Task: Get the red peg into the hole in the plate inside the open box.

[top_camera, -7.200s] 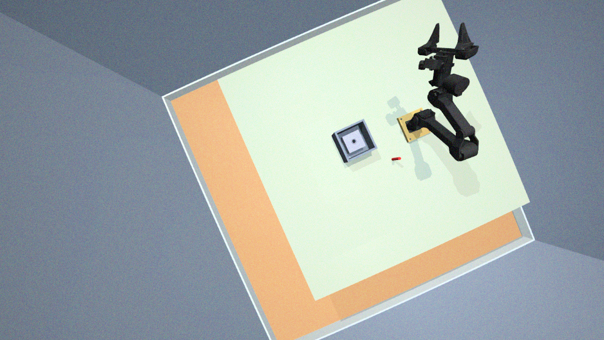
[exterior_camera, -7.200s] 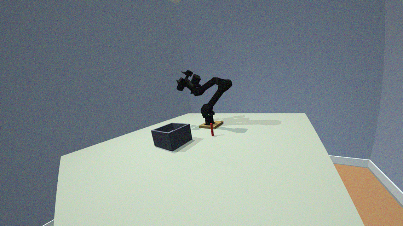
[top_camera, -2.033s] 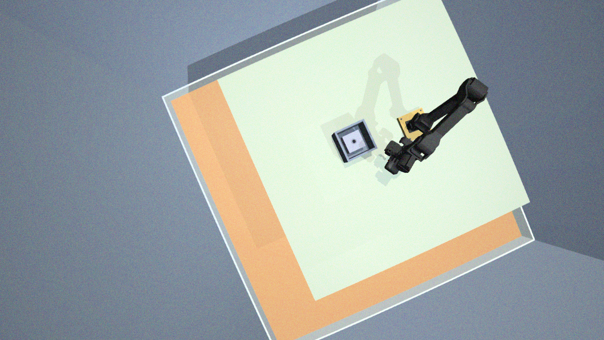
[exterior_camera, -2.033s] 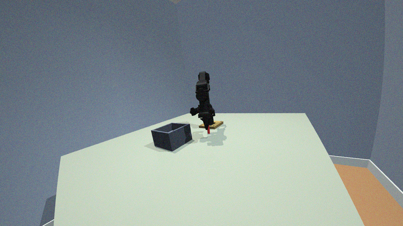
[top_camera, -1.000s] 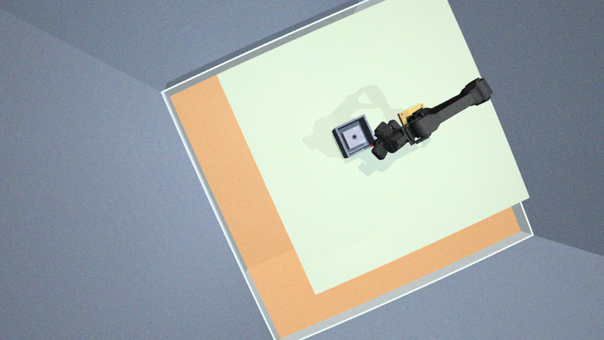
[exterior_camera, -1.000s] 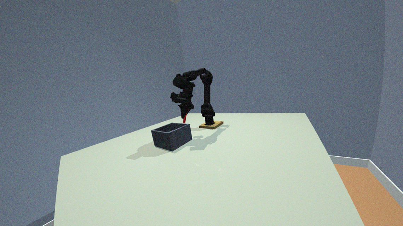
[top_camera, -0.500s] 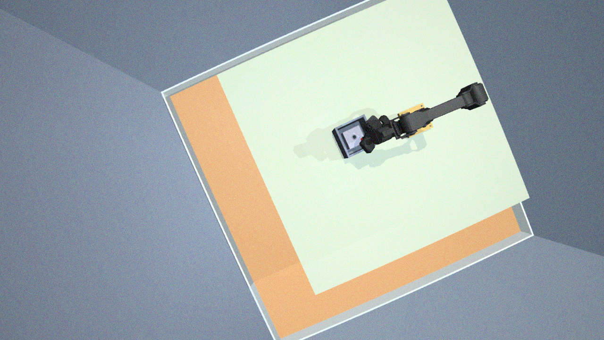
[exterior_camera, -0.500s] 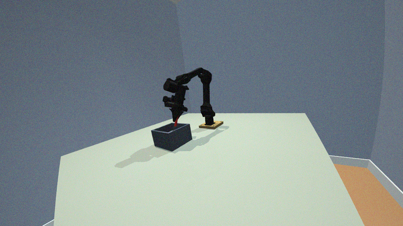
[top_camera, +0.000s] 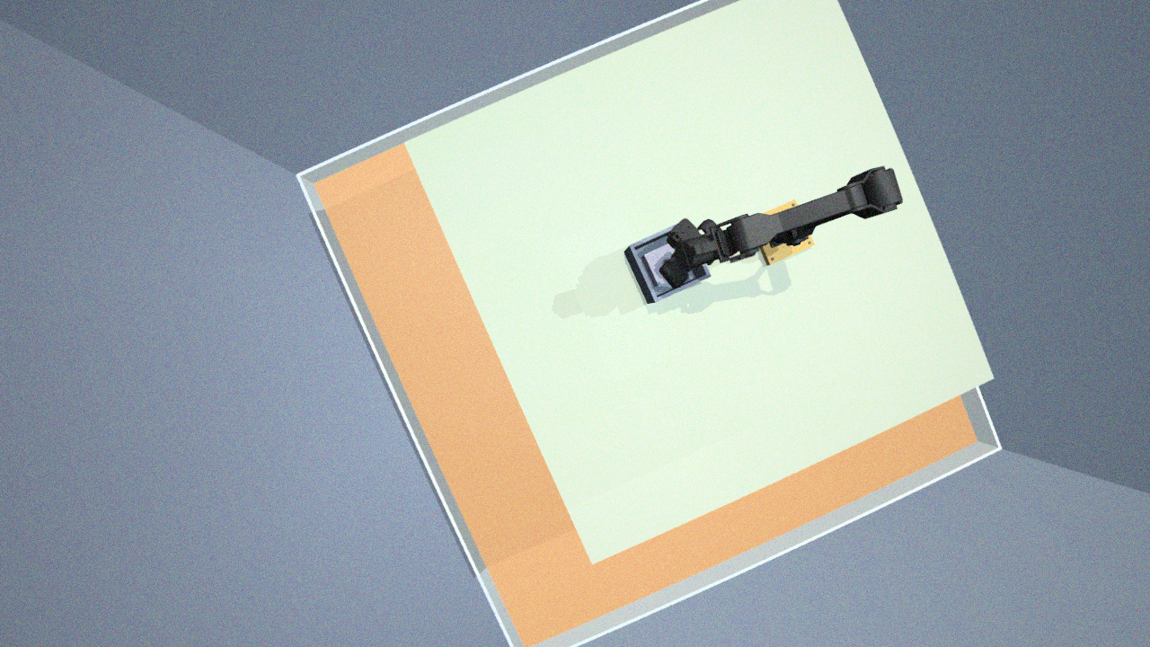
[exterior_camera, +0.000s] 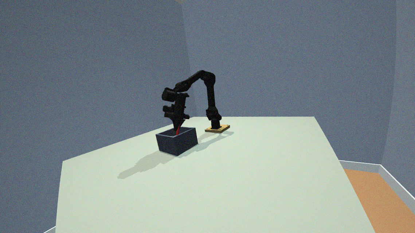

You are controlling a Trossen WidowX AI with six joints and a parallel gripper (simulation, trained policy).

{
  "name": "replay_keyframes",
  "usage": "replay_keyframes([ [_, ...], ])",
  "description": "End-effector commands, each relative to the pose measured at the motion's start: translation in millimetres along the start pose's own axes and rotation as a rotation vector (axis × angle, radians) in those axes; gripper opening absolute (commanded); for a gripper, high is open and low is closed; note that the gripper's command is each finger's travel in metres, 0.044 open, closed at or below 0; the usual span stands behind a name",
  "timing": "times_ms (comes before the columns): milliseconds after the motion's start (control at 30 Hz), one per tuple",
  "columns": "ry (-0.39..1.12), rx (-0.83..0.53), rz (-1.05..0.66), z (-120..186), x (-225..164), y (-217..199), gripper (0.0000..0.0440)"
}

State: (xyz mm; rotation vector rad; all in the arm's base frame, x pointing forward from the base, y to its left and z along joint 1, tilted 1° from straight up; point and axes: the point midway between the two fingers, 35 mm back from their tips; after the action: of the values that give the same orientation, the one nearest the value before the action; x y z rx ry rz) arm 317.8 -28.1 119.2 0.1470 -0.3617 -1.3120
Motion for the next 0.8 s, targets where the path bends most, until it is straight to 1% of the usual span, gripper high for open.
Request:
replay_keyframes([
  [0, 0.018, -0.033, 0.010, -15, 0, -1, 0.0014],
  [67, 0.022, -0.047, 0.016, -21, 1, -2, 0.0027],
  [100, 0.023, -0.054, 0.020, -23, 1, -2, 0.0044],
  [200, 0.027, -0.071, 0.036, -30, 3, -2, 0.0121],
  [267, 0.030, -0.089, 0.052, -33, 4, -4, 0.0160],
  [433, 0.030, -0.112, 0.067, -35, 9, 0, 0.0166],
  [767, 0.045, -0.112, 0.102, -34, 22, 19, 0.0159],
])
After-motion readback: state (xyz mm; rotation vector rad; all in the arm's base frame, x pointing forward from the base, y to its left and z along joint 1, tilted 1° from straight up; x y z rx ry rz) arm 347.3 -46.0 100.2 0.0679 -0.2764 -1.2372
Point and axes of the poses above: the point midway between the two fingers, 35 mm back from their tips, its own z axis back along the fingers, its own y axis across the jaws, x = y × z, and after that the axes turned 10 degrees about -z, right-handed
